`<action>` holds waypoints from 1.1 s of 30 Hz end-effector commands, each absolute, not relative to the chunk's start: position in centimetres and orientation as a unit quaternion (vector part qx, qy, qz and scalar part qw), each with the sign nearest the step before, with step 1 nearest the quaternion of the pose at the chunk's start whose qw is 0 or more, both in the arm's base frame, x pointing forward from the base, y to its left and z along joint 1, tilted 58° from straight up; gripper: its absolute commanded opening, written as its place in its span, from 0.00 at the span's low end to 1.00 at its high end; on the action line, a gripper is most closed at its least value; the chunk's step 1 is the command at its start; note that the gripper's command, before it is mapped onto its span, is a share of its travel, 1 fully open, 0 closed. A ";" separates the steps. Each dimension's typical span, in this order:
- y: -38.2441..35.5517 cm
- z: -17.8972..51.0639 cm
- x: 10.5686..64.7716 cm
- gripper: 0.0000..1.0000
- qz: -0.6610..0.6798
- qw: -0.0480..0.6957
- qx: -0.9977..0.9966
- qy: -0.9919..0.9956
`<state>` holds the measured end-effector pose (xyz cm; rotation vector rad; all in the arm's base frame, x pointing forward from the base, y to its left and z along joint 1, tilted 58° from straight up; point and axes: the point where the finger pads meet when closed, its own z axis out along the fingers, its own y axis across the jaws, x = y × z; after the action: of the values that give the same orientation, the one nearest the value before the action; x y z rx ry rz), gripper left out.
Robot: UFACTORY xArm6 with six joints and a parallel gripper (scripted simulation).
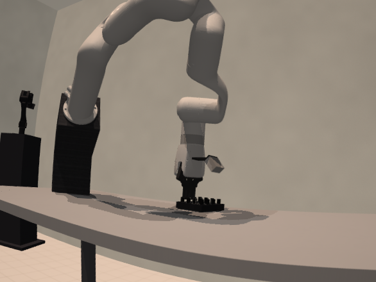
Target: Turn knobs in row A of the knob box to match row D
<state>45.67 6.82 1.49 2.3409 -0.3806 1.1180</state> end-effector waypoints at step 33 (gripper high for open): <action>6.9 1.5 45.7 0.08 0.415 0.252 0.862 -0.149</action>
<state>45.67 6.82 1.49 2.3414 -0.3915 1.1221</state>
